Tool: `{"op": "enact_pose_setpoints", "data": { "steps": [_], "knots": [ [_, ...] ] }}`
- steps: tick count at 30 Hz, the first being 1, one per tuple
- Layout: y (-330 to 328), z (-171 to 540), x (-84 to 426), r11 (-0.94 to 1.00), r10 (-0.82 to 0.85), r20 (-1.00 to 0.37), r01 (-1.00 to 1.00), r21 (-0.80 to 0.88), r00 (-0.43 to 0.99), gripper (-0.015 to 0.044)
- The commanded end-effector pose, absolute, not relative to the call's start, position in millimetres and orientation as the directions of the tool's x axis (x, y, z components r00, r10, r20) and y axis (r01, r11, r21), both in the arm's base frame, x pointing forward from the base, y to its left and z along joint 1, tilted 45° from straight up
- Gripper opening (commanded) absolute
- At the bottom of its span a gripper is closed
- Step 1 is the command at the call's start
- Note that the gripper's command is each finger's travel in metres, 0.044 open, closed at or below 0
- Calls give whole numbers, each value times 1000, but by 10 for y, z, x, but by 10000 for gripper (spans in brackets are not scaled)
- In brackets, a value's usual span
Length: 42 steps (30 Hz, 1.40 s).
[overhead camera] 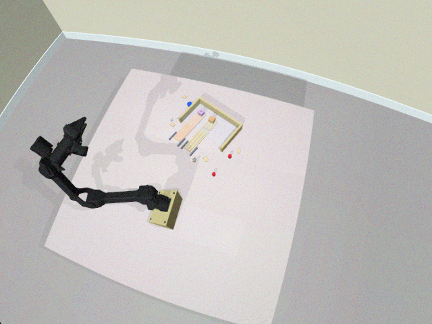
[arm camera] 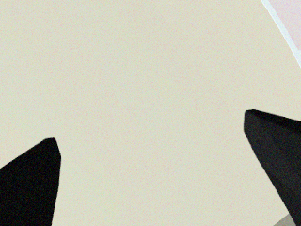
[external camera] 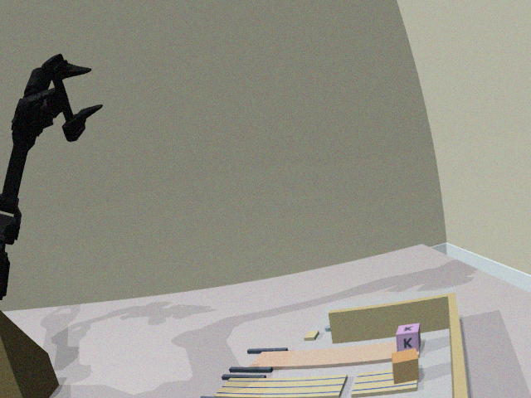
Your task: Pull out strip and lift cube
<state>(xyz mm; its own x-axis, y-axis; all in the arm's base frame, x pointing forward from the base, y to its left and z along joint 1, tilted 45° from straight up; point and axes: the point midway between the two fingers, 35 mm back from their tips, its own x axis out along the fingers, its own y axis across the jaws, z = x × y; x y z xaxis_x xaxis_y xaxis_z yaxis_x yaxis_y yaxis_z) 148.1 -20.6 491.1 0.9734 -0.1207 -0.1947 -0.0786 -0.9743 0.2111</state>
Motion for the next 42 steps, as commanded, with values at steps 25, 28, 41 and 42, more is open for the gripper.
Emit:
{"op": "enact_pose_setpoints", "data": {
  "steps": [25,28,41,42],
  "knots": [
    [-1532,2604,3238,-98,160,-346,364,926,924,400],
    [-1495,2195,3323,64,194,-362,356,932,912,400],
    [-873,598,3121,666,337,-426,107,738,840,400],
    [-824,530,3085,690,344,-429,85,719,835,400]
  ]
}}
